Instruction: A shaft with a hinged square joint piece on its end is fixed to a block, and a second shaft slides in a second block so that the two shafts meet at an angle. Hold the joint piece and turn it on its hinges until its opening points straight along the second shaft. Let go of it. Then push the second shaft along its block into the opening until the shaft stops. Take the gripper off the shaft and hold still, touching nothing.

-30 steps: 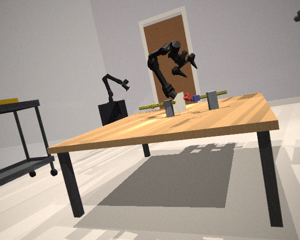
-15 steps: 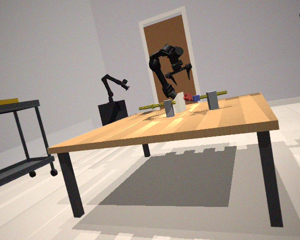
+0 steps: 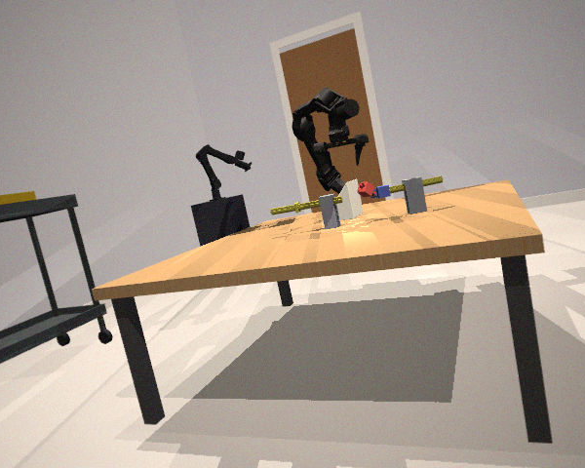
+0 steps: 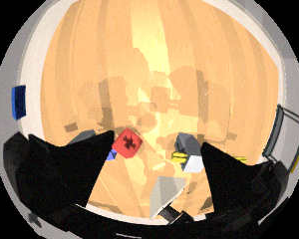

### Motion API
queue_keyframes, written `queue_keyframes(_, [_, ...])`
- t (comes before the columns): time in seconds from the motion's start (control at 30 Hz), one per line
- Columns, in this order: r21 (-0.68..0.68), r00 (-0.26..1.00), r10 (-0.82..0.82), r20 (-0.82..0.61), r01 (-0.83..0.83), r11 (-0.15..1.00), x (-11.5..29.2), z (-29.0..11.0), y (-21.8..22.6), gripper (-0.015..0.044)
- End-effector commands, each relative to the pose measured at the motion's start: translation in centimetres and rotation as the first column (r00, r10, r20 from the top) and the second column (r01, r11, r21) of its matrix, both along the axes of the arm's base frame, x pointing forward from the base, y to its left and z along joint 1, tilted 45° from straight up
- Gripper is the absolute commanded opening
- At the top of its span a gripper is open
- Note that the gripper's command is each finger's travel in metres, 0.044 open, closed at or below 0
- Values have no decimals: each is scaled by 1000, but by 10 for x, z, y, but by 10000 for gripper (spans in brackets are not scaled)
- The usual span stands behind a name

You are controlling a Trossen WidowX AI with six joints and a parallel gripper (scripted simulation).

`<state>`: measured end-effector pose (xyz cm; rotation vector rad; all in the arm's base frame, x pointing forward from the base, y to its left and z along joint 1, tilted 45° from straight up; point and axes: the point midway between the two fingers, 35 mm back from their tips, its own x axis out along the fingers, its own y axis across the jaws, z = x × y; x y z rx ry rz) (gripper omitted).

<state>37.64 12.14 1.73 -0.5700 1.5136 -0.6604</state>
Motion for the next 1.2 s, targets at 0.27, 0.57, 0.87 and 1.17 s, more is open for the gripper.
queue_keyframes(0.27, [22, 946, 240, -218, -241, 970, 0, -1, -1, 440])
queue_keyframes(0.57, [81, 825, 413, -387, -416, 906, 0, -3, -2, 440])
queue_keyframes(0.87, [168, 643, 553, -530, -560, 812, -1, -5, -3, 440])
queue_keyframes(1.17, [278, 414, 649, -638, -662, 696, -1, -6, -4, 440])
